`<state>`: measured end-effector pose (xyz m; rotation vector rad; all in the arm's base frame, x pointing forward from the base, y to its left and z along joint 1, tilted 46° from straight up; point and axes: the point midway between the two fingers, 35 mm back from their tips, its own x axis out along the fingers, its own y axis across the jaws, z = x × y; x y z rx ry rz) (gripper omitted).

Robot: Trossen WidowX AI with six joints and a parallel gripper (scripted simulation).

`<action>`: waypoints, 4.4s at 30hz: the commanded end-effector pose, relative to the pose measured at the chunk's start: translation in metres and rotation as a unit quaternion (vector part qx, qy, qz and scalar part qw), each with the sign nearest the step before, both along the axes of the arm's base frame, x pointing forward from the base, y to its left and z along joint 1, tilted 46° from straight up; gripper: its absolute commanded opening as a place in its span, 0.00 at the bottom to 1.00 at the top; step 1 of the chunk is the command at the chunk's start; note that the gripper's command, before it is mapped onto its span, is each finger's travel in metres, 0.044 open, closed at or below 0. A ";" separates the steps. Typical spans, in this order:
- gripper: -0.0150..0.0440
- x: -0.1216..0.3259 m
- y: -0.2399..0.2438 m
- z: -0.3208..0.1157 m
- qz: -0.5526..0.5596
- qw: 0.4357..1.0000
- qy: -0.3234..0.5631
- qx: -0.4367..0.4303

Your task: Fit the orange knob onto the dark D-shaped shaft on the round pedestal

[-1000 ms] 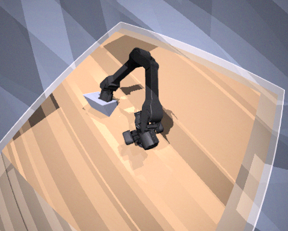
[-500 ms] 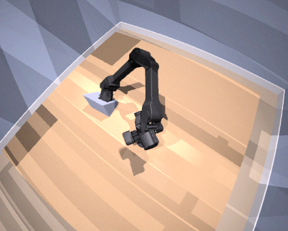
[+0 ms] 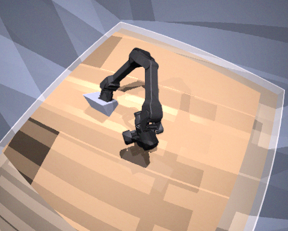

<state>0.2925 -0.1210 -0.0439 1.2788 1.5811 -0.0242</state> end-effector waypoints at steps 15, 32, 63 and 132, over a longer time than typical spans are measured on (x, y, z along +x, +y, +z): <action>0.25 0.000 0.000 0.002 -0.001 1.000 0.003 0.001; 0.25 -0.001 0.003 -0.001 -0.001 1.000 0.003 0.001; 0.25 0.000 0.004 -0.002 -0.010 1.000 0.012 0.003; 0.97 0.001 0.015 -0.011 -0.008 1.000 0.010 0.001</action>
